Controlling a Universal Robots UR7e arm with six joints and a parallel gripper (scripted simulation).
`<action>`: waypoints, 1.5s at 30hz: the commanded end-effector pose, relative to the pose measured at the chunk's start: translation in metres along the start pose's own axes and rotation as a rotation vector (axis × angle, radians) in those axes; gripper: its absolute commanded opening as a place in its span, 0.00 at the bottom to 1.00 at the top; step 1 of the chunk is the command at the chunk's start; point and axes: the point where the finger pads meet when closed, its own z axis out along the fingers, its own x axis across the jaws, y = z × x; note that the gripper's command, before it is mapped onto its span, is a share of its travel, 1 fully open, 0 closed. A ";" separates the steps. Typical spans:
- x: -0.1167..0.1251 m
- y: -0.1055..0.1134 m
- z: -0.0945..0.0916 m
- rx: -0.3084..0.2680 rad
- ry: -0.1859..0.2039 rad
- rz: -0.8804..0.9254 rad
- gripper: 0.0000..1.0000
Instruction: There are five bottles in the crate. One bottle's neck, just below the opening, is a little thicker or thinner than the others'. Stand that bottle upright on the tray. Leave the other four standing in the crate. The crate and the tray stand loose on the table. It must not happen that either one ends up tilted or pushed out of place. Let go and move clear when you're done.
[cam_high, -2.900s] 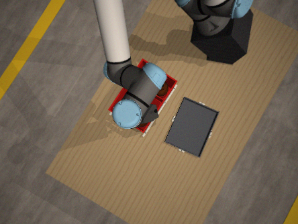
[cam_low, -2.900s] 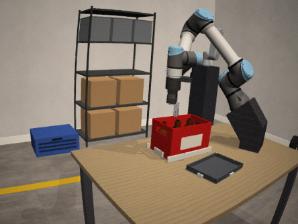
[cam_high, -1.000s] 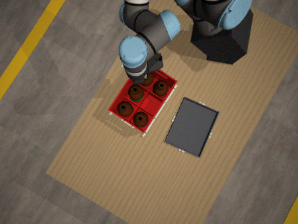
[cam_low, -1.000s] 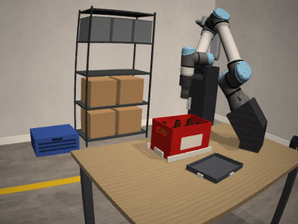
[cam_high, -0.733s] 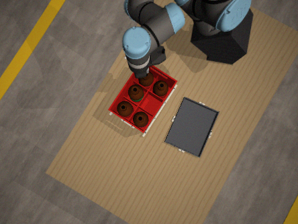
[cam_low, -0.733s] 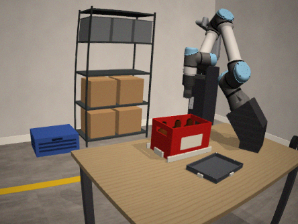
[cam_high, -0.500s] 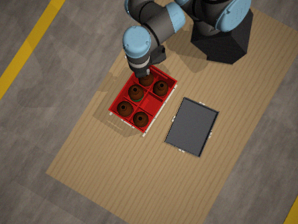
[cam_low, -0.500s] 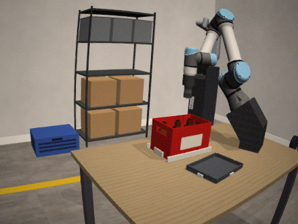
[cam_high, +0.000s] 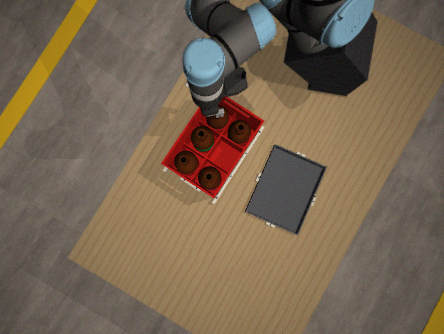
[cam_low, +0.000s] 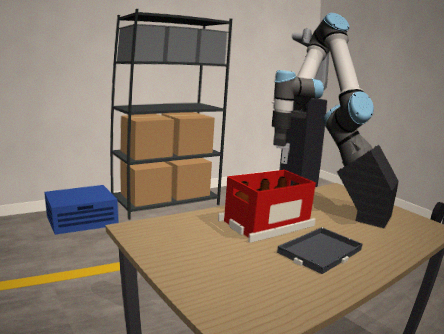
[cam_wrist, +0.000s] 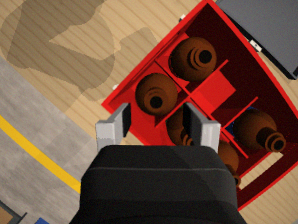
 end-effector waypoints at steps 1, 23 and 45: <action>0.000 0.000 0.000 -0.001 0.000 0.000 1.00; 0.000 0.000 0.002 -0.001 0.001 0.000 1.00; 0.000 0.000 0.022 0.000 0.001 0.000 1.00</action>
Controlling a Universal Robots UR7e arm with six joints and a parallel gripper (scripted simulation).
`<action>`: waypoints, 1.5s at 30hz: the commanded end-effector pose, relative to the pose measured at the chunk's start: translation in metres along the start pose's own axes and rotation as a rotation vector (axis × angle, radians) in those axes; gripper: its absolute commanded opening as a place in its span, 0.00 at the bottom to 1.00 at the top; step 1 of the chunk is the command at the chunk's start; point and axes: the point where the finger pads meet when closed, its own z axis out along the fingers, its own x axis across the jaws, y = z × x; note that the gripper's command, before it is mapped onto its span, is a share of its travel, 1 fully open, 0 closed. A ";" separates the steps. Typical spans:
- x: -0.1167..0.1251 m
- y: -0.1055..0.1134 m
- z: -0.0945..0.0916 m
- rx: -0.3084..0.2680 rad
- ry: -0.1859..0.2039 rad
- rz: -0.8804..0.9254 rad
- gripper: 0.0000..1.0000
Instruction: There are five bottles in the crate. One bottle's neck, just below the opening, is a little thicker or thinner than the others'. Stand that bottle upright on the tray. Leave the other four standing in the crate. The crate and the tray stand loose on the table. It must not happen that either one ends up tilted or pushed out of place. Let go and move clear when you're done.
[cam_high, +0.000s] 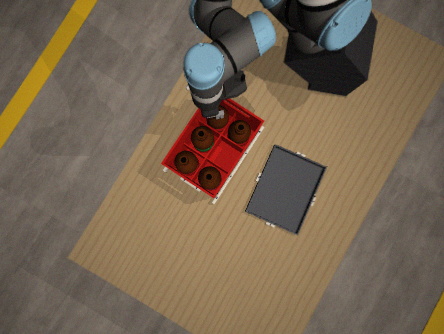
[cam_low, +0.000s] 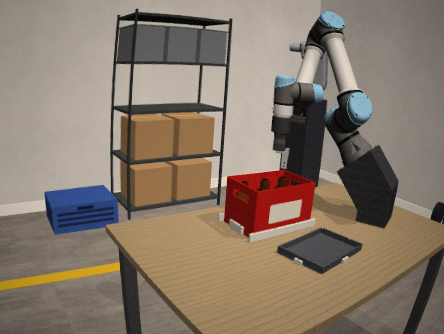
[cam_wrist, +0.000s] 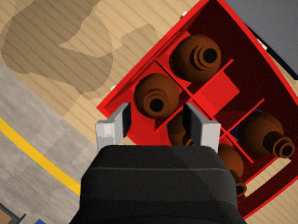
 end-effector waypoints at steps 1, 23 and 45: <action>0.000 0.000 0.003 -0.001 0.001 0.000 1.00; 0.000 0.001 0.023 -0.001 0.001 0.000 1.00; 0.000 0.001 0.025 -0.001 0.001 0.000 1.00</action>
